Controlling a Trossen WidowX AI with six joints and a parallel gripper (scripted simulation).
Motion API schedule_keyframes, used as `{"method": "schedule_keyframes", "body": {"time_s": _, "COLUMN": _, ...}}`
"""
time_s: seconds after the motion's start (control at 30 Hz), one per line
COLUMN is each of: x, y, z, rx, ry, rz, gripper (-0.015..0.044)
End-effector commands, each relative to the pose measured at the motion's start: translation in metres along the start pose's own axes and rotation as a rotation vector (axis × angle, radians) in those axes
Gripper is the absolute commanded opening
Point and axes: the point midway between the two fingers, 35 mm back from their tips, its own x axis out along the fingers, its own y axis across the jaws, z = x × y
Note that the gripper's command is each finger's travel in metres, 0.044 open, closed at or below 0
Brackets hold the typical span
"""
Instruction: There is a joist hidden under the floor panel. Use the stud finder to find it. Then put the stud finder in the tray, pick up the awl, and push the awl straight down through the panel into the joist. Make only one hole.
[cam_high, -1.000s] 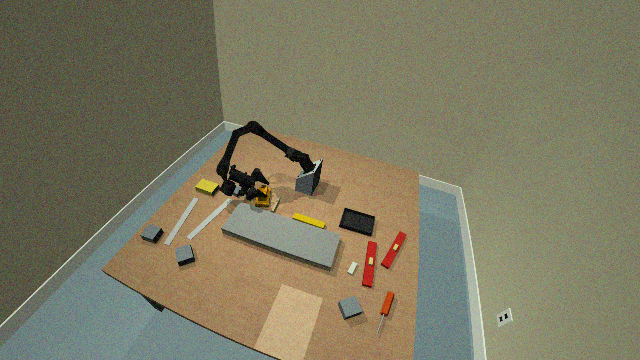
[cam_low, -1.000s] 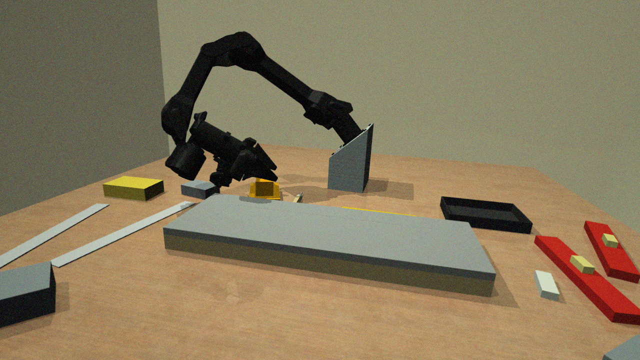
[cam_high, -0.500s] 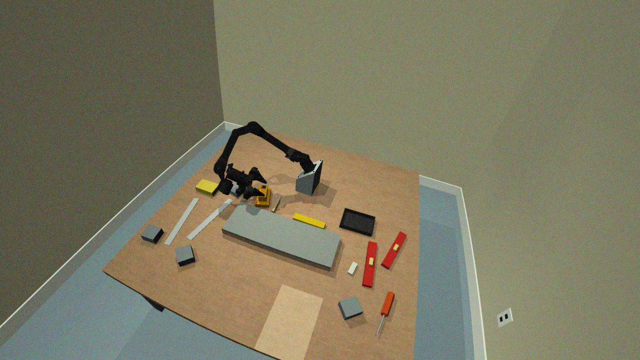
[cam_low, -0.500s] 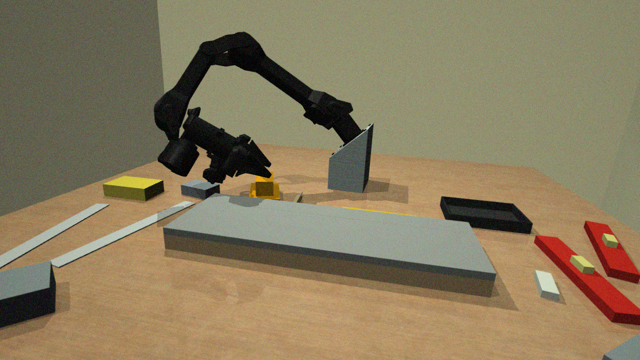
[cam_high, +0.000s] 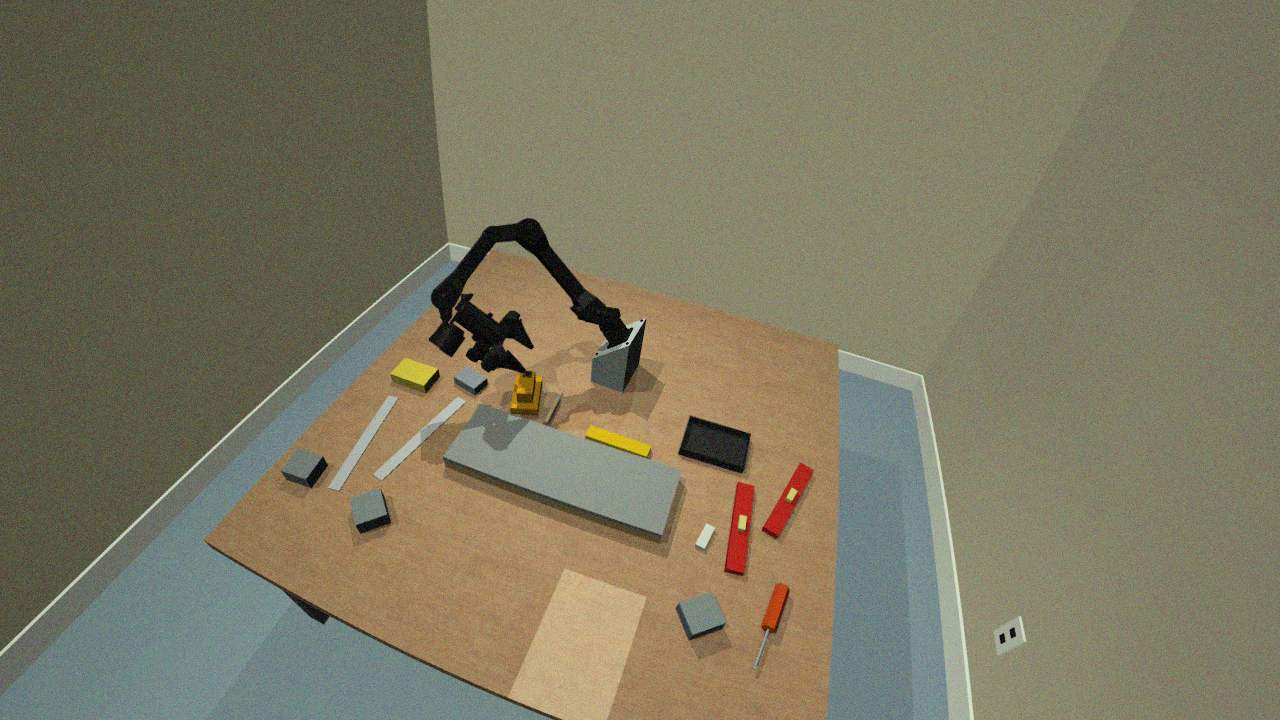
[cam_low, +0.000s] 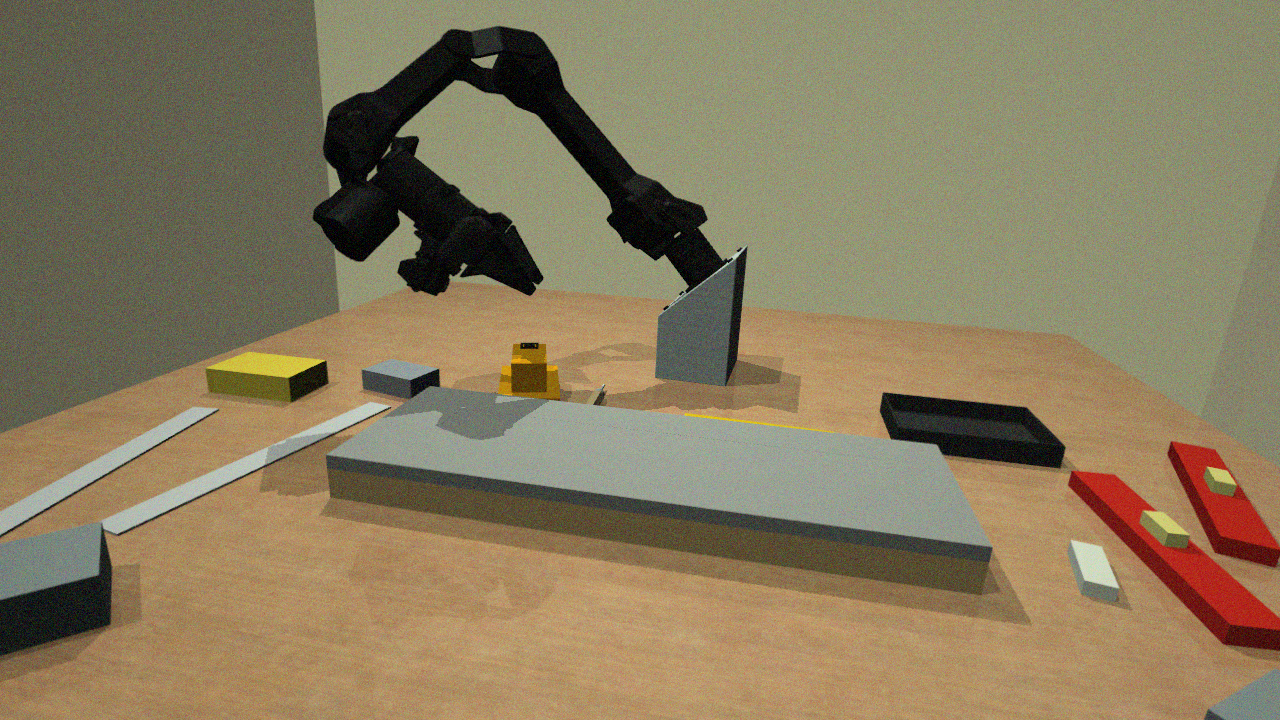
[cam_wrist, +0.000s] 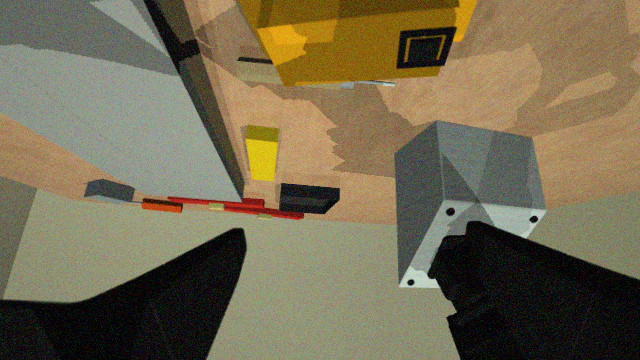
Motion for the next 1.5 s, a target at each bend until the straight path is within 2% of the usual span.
{"method": "schedule_keyframes", "body": {"time_s": 0.0, "x": 0.009, "y": -0.001, "z": 0.004, "rx": 0.103, "ry": -0.042, "rz": -0.051, "gripper": 0.044}}
{"method": "schedule_keyframes", "body": {"time_s": 0.17, "x": 0.028, "y": -0.004, "z": 0.013, "rx": 0.489, "ry": -0.276, "rz": -0.132, "gripper": 0.044}}
{"method": "schedule_keyframes", "body": {"time_s": 0.3, "x": 0.038, "y": -0.005, "z": 0.02, "rx": 0.791, "ry": -0.494, "rz": -0.1, "gripper": 0.044}}
{"method": "schedule_keyframes", "body": {"time_s": 0.43, "x": 0.044, "y": -0.004, "z": 0.025, "rx": 1.079, "ry": -0.715, "rz": 0.027, "gripper": 0.044}}
{"method": "schedule_keyframes", "body": {"time_s": 0.63, "x": 0.045, "y": -0.002, "z": 0.029, "rx": 1.425, "ry": -0.973, "rz": 0.364, "gripper": 0.044}}
{"method": "schedule_keyframes", "body": {"time_s": 0.73, "x": 0.045, "y": -0.001, "z": 0.029, "rx": 1.494, "ry": -0.998, "rz": 0.442, "gripper": 0.044}}
{"method": "schedule_keyframes", "body": {"time_s": 1.47, "x": 0.047, "y": -0.001, "z": 0.031, "rx": 1.494, "ry": -0.998, "rz": 0.442, "gripper": 0.044}}
